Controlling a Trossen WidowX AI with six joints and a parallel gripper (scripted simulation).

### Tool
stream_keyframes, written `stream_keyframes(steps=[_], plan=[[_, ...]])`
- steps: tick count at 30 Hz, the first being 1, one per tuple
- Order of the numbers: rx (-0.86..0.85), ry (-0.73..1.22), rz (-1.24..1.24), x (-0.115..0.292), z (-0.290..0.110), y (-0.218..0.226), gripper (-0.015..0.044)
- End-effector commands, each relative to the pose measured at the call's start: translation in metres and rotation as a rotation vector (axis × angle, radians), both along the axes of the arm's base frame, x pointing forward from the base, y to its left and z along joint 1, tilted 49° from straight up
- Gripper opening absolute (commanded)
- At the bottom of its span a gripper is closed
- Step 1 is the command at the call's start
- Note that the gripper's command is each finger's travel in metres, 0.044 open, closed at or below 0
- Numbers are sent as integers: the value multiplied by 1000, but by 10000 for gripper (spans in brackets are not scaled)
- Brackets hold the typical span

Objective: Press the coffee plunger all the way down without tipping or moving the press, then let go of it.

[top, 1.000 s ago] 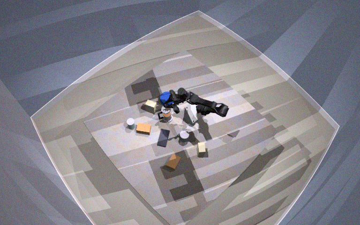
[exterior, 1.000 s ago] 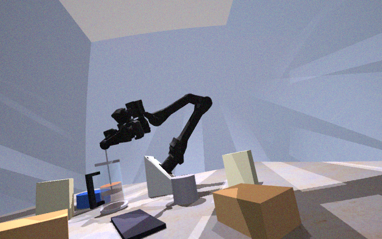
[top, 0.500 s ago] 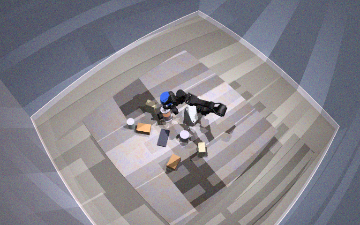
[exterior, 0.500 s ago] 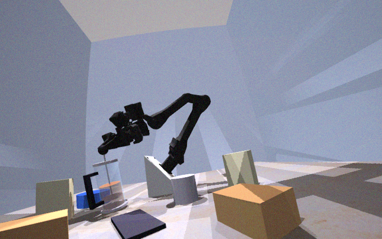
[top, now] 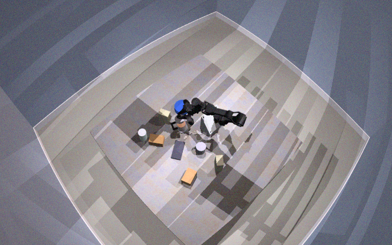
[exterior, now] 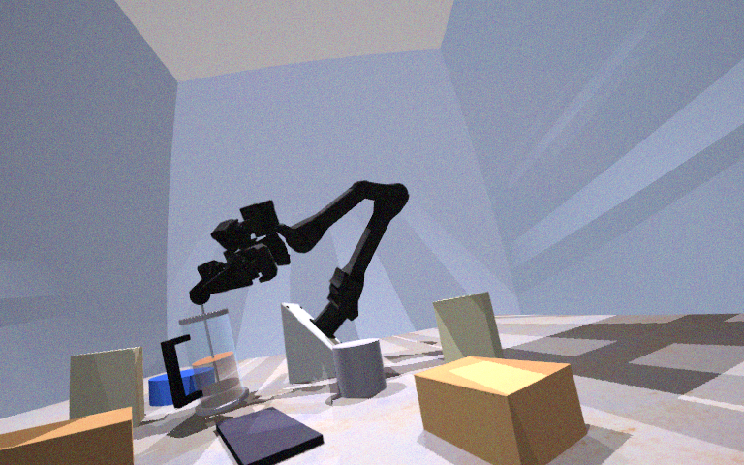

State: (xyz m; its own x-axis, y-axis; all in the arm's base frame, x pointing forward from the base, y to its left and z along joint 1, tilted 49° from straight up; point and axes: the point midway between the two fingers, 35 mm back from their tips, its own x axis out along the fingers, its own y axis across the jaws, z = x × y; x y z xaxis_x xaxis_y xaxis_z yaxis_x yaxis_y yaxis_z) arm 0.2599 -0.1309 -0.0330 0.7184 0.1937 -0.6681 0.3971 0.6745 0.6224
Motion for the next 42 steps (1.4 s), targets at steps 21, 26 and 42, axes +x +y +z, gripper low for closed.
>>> stream_keyframes(steps=[21,26,42], plan=[[3,0,-2,1,-1,0,151],[3,0,-2,1,-1,0,282],[11,14,3,-6,31,-32,440]])
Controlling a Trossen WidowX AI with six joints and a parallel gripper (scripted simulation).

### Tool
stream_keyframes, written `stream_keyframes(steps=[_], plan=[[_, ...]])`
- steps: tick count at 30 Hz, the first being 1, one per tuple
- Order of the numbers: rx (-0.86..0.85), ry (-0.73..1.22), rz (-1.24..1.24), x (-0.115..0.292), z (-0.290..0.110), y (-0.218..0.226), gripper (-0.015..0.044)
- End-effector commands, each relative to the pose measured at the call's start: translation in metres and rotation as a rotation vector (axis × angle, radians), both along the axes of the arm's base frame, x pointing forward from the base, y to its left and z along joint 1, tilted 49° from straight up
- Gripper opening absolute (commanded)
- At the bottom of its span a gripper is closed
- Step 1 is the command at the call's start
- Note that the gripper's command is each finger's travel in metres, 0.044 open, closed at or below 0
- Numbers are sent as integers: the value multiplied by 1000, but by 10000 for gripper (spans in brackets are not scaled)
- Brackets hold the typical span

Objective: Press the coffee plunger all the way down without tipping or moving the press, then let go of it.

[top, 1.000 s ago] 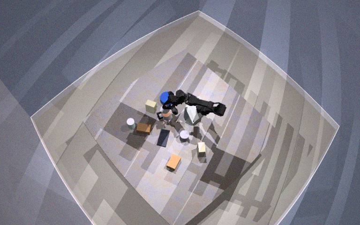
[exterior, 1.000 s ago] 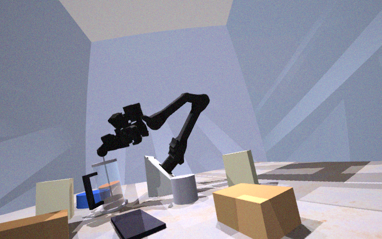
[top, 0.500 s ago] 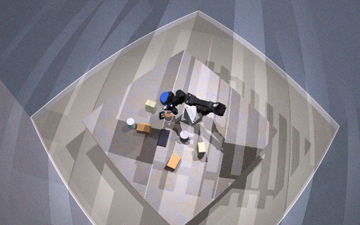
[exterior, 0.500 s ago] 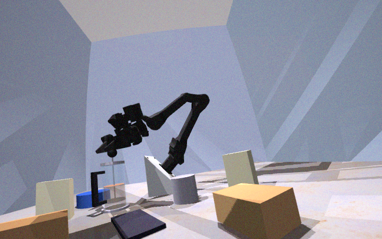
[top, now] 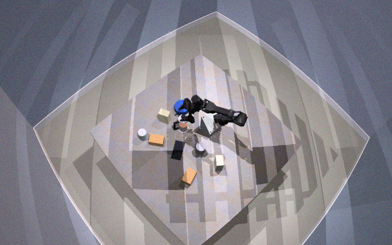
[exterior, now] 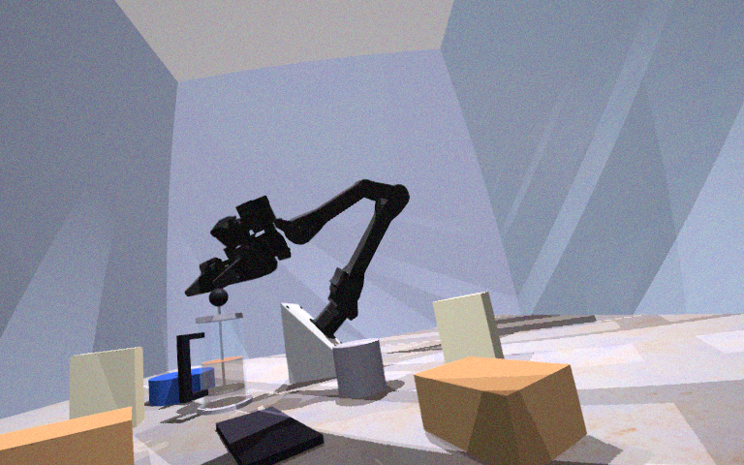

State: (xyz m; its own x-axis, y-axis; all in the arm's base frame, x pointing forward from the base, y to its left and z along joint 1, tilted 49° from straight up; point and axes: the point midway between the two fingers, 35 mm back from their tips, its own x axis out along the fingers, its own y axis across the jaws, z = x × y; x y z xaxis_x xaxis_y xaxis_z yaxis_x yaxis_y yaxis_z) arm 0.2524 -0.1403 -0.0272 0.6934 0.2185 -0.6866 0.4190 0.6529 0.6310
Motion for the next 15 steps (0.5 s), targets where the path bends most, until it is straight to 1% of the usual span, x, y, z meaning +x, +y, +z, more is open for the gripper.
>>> stream_keyframes(steps=[1,4,15], plan=[[-20,-22,2,-1,34,-28,440],[-10,-22,2,-9,56,-39,440],[-9,-27,5,-9,58,-39,440]])
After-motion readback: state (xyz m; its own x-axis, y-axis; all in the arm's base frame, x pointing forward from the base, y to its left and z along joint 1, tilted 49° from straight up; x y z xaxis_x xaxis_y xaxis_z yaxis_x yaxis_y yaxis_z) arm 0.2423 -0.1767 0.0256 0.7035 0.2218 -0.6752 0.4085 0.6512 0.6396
